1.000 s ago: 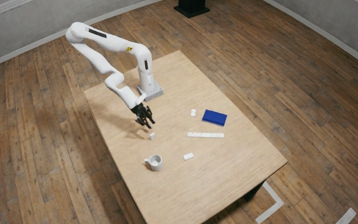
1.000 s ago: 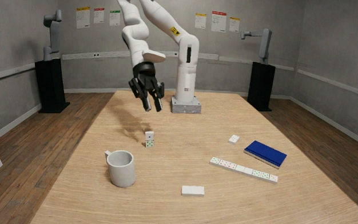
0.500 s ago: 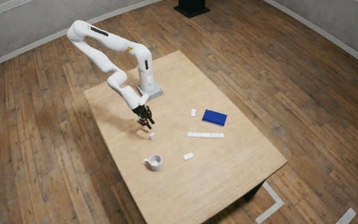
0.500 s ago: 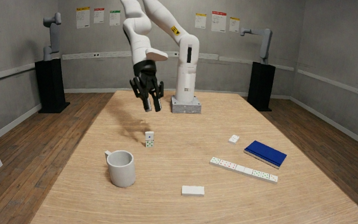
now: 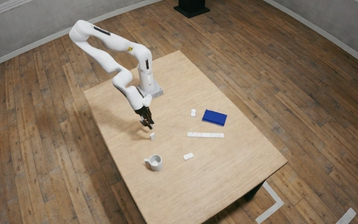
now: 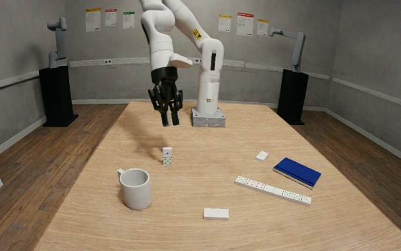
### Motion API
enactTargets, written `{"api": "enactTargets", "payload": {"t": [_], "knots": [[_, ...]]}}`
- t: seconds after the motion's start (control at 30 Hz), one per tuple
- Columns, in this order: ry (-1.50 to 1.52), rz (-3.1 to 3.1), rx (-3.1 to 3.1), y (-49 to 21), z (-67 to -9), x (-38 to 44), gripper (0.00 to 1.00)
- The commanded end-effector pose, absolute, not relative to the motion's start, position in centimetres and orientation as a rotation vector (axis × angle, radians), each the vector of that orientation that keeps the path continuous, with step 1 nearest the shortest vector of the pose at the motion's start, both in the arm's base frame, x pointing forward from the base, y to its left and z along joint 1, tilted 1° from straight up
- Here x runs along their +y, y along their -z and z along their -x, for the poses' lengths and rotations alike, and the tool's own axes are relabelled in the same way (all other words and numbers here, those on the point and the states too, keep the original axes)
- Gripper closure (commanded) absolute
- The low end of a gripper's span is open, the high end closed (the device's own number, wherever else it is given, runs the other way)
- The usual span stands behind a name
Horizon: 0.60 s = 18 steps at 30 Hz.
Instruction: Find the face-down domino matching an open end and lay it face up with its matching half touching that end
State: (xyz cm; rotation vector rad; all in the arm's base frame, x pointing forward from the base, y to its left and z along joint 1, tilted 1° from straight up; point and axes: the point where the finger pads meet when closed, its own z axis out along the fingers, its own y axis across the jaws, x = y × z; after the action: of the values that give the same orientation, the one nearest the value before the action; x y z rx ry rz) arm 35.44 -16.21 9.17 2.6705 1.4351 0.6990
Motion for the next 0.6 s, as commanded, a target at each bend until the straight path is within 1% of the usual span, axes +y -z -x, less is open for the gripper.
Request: {"api": "enactTargets", "payload": {"t": [0.0,0.07,0.57], "knots": [[-0.626,-2.641,1.509,-9.44,-35.94,-15.86,0.51],[-0.626,-2.641,1.509,-9.44,-35.94,-15.86,0.51],[-0.344,-2.554,1.704,-9.37,-36.26,-15.38,0.51]]}}
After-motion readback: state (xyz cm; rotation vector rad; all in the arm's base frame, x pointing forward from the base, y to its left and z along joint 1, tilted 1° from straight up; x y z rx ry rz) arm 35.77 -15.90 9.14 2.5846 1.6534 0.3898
